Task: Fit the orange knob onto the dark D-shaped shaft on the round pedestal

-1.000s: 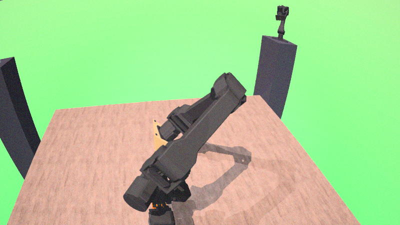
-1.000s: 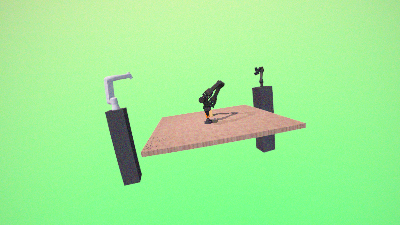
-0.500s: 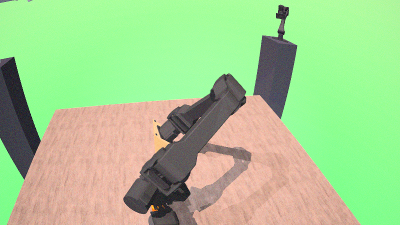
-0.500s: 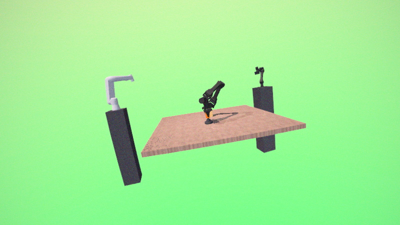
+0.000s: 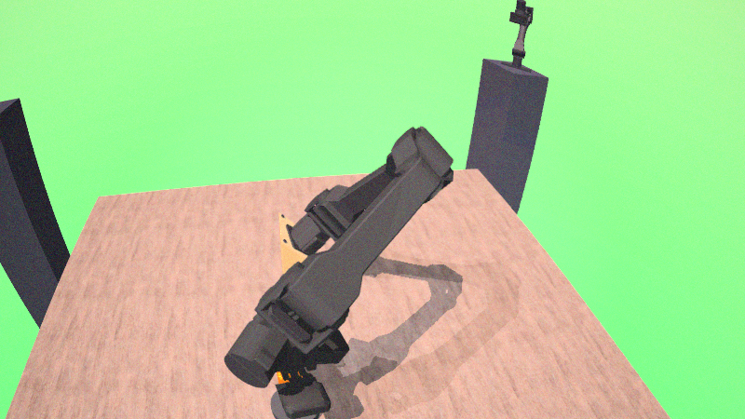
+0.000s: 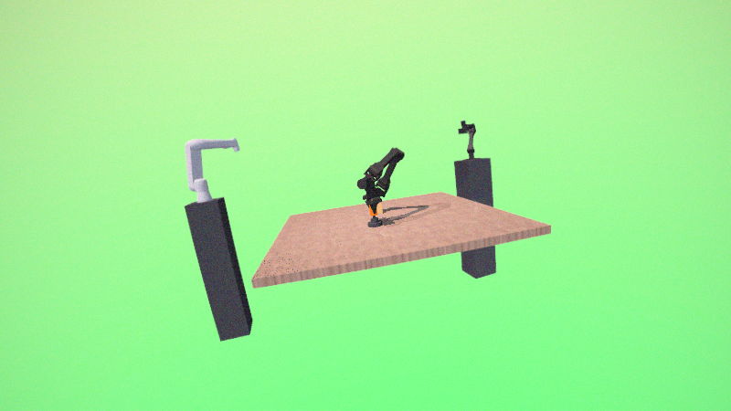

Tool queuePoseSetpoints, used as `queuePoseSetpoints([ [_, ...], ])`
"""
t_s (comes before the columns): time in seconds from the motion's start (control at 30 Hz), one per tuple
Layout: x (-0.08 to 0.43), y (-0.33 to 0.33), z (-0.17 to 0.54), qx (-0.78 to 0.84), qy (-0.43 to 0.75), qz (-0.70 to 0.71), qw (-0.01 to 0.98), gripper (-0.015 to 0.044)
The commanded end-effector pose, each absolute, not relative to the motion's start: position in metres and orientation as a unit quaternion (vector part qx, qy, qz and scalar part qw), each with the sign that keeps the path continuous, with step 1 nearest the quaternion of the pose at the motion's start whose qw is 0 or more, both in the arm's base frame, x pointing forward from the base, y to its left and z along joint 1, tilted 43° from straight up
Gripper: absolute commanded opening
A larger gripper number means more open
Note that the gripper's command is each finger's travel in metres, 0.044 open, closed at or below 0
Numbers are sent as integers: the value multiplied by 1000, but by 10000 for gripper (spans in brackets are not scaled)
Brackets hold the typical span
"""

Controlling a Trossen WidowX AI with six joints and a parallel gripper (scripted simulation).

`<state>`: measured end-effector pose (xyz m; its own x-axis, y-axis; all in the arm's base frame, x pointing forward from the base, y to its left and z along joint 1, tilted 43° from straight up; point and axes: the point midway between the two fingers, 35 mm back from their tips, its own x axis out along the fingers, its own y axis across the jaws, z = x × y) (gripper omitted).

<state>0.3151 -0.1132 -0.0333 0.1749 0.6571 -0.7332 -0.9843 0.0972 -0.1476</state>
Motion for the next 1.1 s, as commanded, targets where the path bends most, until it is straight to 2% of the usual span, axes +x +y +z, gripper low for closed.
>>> queuePoseSetpoints([
  [0.0,314,-114,-32,-346,235,597,685,0],
  [0.13,313,-114,-33,-387,198,610,663,0],
  [1.07,313,-111,-36,-386,198,610,663,0],
])
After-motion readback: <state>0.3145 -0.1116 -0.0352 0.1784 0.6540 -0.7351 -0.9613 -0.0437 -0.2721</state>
